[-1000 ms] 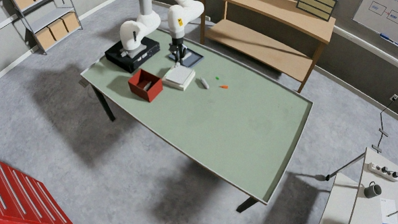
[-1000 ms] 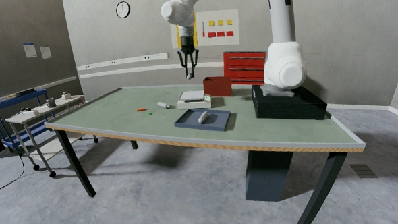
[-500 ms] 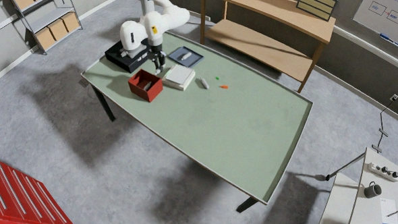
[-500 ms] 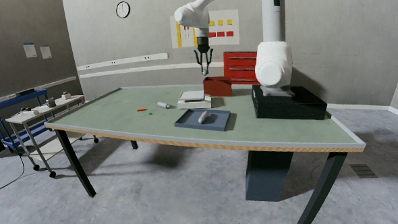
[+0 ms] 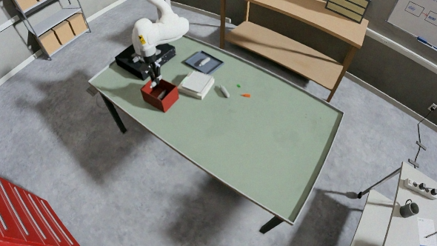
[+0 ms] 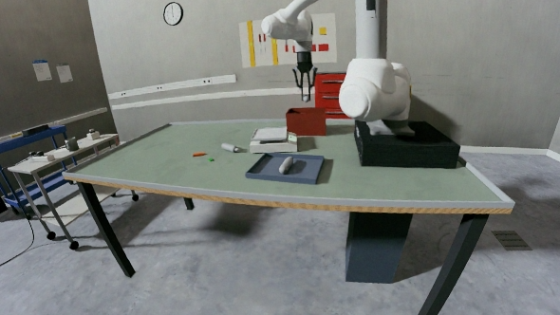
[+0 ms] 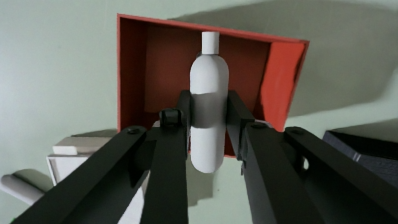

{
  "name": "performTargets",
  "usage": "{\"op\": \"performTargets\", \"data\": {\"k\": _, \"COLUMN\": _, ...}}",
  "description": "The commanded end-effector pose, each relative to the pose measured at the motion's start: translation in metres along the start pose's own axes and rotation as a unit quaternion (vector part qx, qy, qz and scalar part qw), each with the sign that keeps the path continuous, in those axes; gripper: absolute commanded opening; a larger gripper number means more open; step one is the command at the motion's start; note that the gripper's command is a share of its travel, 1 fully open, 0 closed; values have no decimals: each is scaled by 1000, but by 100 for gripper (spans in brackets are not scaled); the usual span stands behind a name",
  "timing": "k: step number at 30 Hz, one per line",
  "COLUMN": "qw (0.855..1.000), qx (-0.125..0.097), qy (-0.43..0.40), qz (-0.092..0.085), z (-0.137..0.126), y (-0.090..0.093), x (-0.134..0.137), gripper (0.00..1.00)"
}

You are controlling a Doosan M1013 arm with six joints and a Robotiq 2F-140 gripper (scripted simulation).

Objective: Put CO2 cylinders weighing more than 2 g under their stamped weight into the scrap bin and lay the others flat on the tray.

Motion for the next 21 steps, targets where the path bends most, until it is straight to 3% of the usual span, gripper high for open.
{"op": "performTargets", "data": {"k": 1, "qw": 1000, "qx": 0, "qy": 0, "qz": 0, "z": 0, "y": 2, "x": 0, "gripper": 10}}
{"op": "performTargets", "data": {"k": 21, "qw": 1000, "qx": 0, "qy": 0, "qz": 0, "z": 0, "y": 26, "x": 0, "gripper": 10}}
Point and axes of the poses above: the point where the finger pads meet when closed, its own y axis out along the fingers, its own x axis across the jaws, z = x × y, the point moved 2 cm from there along -y, back along the fingers, and after that the axes turned 15 degrees about y, right-handed, at the moved point
